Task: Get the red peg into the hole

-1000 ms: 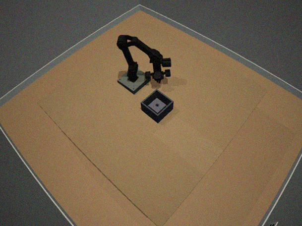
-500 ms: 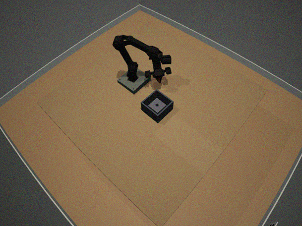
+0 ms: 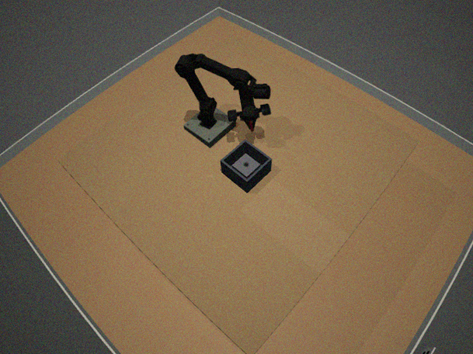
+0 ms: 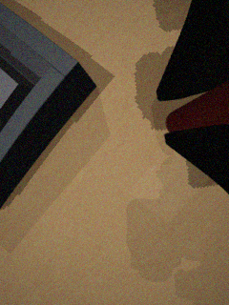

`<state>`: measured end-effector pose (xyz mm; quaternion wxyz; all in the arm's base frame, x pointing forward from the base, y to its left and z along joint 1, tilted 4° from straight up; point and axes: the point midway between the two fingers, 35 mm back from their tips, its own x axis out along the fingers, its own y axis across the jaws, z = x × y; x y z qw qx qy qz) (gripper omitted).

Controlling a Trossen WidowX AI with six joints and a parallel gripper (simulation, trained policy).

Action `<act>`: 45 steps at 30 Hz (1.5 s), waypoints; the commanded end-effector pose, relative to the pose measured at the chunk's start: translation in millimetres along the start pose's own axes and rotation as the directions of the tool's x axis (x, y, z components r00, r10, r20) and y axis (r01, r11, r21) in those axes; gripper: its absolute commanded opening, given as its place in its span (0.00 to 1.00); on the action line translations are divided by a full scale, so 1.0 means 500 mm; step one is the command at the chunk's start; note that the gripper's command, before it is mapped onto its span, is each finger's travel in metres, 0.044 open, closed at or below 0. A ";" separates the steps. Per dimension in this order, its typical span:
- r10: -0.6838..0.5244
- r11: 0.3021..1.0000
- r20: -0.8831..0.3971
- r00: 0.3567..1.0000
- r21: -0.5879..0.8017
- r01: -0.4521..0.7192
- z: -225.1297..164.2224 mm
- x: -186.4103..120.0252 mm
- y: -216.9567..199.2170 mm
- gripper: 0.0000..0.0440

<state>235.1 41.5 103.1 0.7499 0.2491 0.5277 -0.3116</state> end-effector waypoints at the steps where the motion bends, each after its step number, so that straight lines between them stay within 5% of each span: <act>1: -0.008 1.000 0.010 1.000 0.007 0.008 0.023 -0.004 -0.003 0.00; 21: -0.043 0.989 0.045 0.998 0.147 0.036 0.176 0.021 -0.046 0.00; 45: -0.073 0.960 0.004 0.997 0.270 0.069 0.280 0.125 -0.095 0.01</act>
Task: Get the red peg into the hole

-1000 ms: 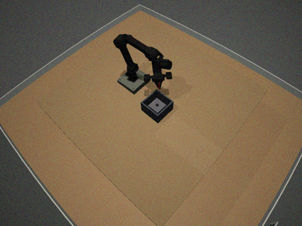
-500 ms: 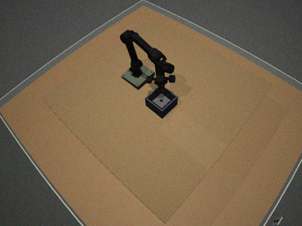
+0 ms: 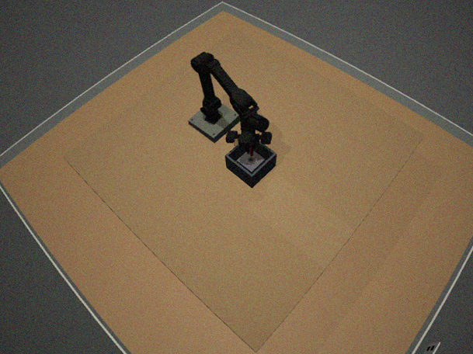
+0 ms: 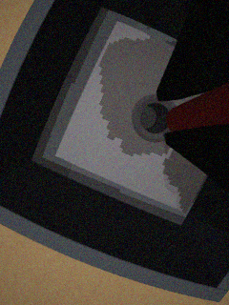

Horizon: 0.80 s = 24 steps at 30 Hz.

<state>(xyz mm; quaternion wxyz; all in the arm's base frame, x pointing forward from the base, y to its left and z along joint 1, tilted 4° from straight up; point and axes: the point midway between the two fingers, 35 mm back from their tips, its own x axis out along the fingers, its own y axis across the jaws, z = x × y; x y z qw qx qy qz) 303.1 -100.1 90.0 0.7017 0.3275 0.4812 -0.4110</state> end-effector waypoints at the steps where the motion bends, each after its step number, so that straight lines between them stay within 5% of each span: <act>1: -0.003 1.000 -0.010 1.000 -0.004 0.003 0.003 0.015 0.001 0.01; 4: -0.016 1.000 -0.023 1.000 -0.010 0.016 0.003 0.035 -0.002 0.05; 9: -0.043 0.998 -0.043 0.998 -0.040 0.041 0.005 0.059 -0.007 0.28; 24: -0.063 0.993 -0.059 0.996 -0.104 0.056 0.053 0.088 0.027 0.33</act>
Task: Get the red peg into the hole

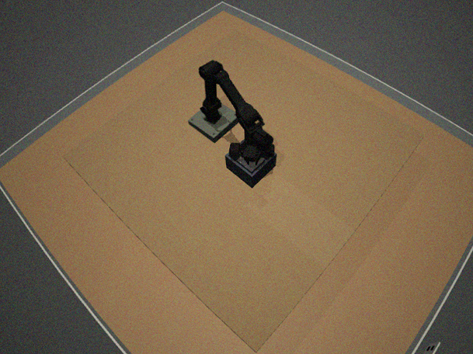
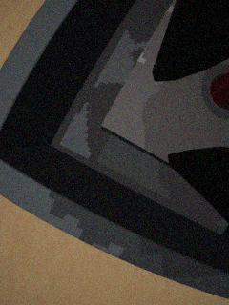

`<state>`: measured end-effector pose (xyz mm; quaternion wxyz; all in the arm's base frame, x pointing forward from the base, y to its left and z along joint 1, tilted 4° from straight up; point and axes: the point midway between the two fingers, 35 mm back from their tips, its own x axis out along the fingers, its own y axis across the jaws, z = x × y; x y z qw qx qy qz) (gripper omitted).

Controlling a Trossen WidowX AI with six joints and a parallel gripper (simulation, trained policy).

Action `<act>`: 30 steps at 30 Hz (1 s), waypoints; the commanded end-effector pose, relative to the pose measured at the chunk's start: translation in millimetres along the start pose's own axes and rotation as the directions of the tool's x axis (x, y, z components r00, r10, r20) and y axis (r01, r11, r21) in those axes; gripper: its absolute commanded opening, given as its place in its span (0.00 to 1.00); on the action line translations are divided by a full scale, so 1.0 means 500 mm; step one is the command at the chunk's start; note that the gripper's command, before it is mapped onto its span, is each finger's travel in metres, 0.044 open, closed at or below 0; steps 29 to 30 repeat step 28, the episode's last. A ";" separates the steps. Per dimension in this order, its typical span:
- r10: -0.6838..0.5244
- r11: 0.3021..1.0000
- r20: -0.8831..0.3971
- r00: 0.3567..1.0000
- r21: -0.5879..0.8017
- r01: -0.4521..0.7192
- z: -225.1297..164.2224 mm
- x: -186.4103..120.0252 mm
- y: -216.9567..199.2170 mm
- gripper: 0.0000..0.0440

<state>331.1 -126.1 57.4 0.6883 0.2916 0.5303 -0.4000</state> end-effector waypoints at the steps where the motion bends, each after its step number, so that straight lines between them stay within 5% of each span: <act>1: 0.002 1.000 -0.003 1.000 -0.013 -0.002 0.011 0.002 0.006 0.33; 30: 0.005 0.999 0.003 1.000 -0.045 -0.005 0.133 0.022 0.015 0.25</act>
